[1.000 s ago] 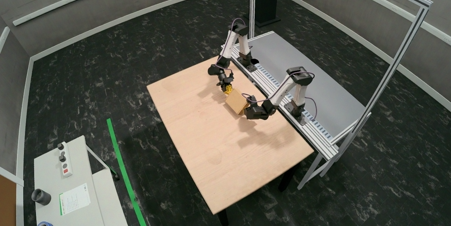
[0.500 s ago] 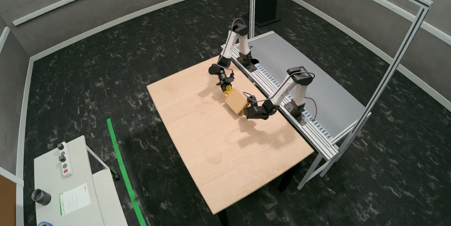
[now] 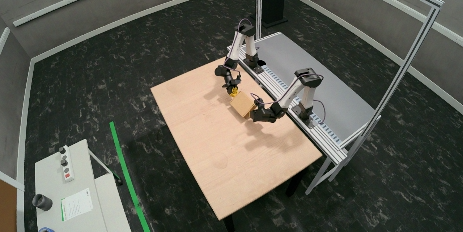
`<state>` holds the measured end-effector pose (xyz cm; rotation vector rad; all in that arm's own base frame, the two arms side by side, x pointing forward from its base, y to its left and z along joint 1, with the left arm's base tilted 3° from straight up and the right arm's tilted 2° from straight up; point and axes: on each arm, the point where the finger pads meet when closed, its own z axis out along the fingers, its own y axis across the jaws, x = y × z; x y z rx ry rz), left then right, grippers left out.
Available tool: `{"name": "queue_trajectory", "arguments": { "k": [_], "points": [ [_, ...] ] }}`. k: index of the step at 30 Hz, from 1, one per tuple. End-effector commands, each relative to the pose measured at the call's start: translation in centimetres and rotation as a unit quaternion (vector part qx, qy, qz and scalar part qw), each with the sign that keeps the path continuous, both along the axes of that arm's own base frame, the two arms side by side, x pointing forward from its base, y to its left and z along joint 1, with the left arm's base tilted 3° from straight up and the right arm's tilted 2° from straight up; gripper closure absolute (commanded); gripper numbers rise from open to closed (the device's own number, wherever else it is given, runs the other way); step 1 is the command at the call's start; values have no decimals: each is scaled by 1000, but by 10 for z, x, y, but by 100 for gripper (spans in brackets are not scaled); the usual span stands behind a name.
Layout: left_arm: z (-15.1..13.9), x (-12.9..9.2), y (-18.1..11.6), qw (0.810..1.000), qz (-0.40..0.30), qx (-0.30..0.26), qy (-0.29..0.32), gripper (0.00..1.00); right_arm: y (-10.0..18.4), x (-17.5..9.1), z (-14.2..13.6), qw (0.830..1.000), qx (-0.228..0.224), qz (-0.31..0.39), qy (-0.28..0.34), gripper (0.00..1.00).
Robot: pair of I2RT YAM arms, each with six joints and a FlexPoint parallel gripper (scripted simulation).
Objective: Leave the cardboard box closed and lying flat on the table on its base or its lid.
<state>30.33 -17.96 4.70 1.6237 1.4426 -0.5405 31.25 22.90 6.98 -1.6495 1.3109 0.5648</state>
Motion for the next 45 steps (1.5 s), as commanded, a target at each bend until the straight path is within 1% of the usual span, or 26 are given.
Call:
{"name": "queue_trajectory", "arguments": {
  "k": [1, 3, 5, 17, 18, 20, 34, 35, 37, 45],
  "points": [
    [20, 4, -13, 999, -20, -16, -47, 100, 10, -4, 17, 999, 19, 20, -37, 100],
    [15, 0, -12, 999, -21, -14, -44, 100, 10, -4, 17, 999, 19, 21, -43, 100],
    [17, 2, -12, 998, -21, -14, -50, 100, 10, -4, 17, 999, 19, 20, -46, 100],
    [17, 3, -12, 997, -22, -13, -68, 100, 10, -3, 17, 998, 19, 20, -63, 100],
    [20, 6, -13, 997, -22, -14, -73, 100, 10, -3, 17, 998, 19, 20, -63, 100],
    [16, 2, -12, 997, -23, -13, -70, 100, 10, -3, 17, 997, 19, 20, -67, 100],
    [17, 4, -12, 996, -23, -12, -88, 100, 10, -2, 17, 996, 19, 20, -81, 100],
    [20, 7, -13, 995, -23, -13, -93, 100, 10, 0, 20, 996, 20, 19, -85, 100],
    [16, 3, -12, 996, -23, -12, -89, 100, 10, -3, 16, 996, 19, 20, -83, 100],
    [18, 5, -12, 995, -24, -12, -98, 100, 10, -2, 17, 995, 19, 20, -91, 100]
  ]
}}
